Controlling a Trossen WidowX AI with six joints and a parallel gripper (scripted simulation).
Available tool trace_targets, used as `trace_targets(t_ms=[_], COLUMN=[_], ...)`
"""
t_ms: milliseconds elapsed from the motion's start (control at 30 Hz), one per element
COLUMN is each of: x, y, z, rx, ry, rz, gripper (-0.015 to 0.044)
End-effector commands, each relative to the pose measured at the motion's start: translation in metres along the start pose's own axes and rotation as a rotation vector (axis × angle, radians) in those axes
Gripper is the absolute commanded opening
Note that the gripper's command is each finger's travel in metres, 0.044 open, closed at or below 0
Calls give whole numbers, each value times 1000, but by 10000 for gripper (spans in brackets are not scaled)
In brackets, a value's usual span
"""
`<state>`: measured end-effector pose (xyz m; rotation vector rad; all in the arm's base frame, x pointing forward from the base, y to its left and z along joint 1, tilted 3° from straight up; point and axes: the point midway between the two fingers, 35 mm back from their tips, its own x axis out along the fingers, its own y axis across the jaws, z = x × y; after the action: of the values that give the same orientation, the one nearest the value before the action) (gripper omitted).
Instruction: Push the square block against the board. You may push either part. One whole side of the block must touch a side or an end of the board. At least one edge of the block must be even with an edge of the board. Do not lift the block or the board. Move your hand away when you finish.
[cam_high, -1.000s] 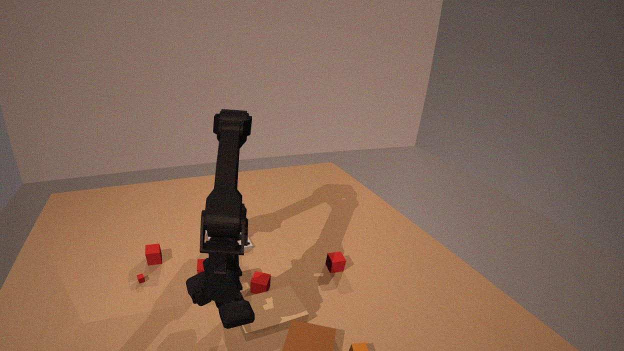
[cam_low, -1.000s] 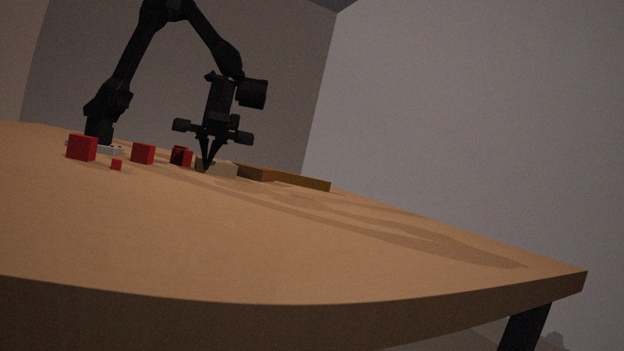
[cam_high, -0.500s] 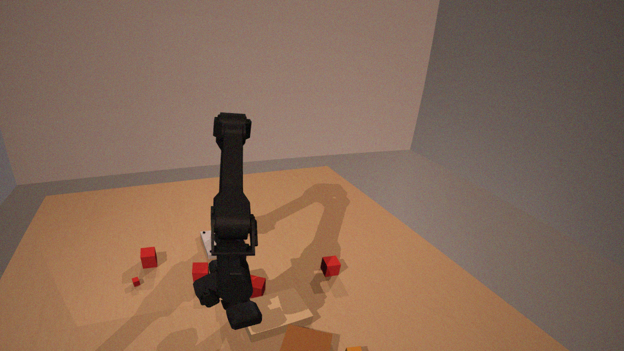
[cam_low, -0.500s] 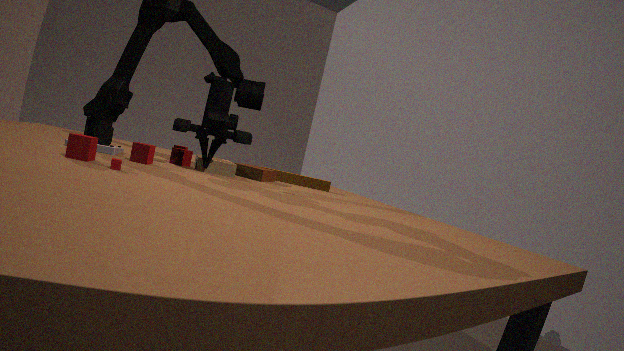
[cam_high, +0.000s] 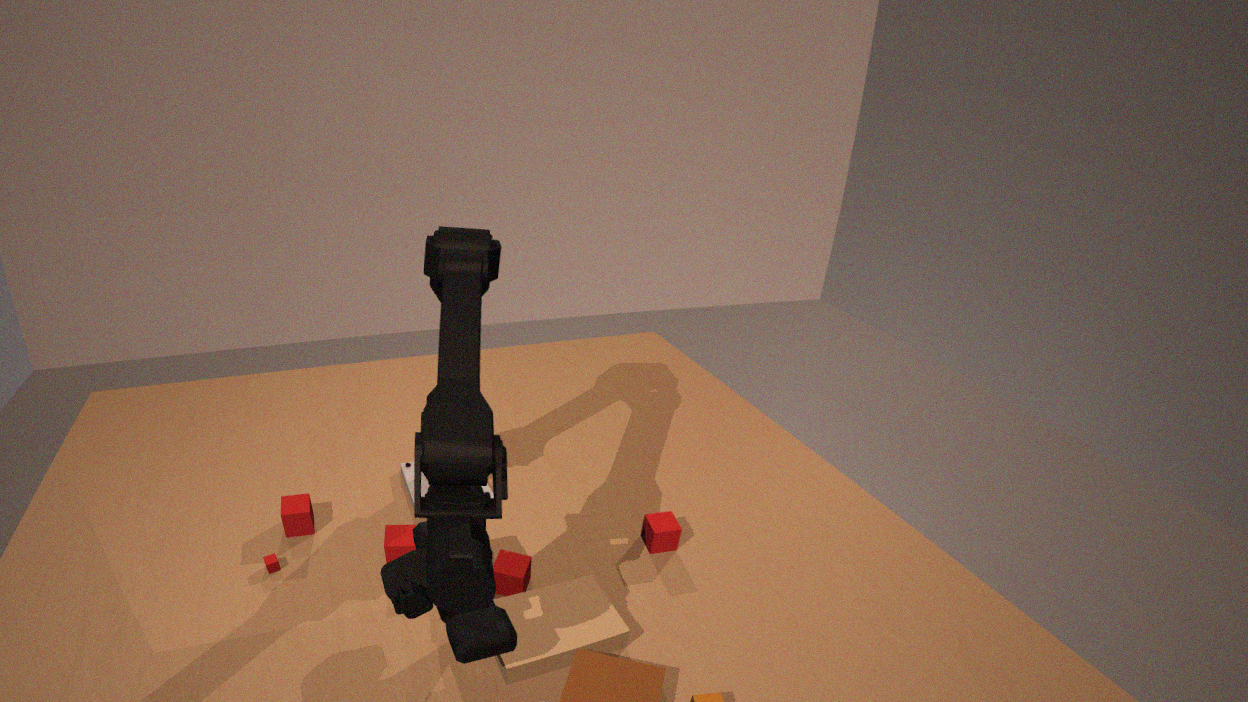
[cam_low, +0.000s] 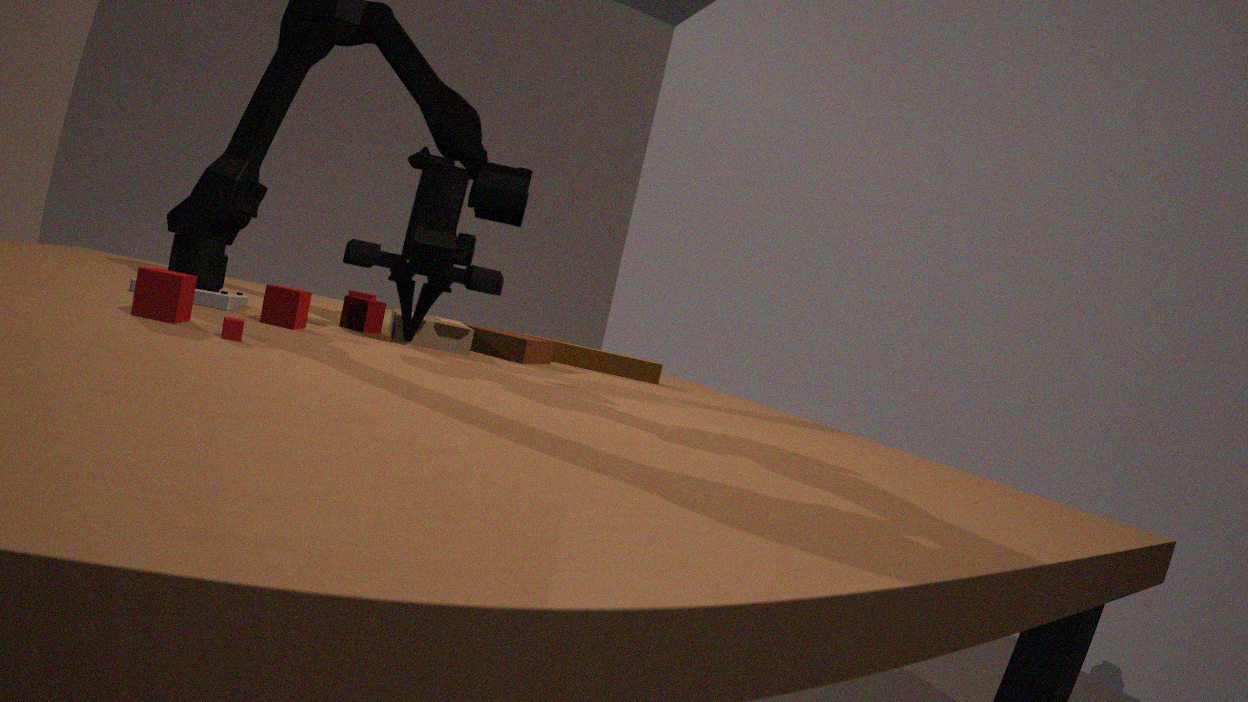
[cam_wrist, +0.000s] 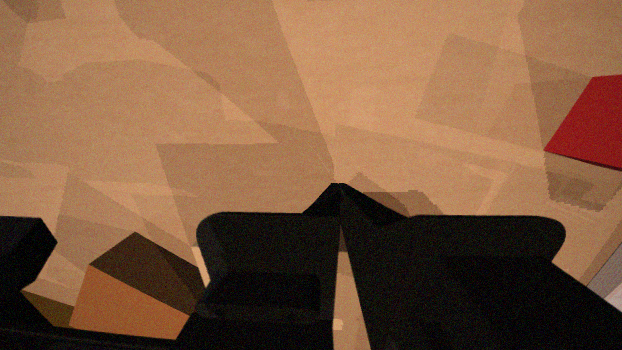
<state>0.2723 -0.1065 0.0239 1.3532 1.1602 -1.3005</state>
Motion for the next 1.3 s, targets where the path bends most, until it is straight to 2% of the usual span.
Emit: trace_targets(t_ms=[0, 700, 767, 867, 1100, 1267], x=[0, 0, -12, -52, -55, -55], y=[2, 3, 3, 2, 2, -4], z=[6, 40, 36, 35, 33, 7], rx=[-6, -6, -1, -6, -6, -6], ry=[4, 2, 1, 2, 2, 5], rz=[1, 1, 0, 1, 1, 0], gripper=[0, 0, 0, 0, 0, 0])
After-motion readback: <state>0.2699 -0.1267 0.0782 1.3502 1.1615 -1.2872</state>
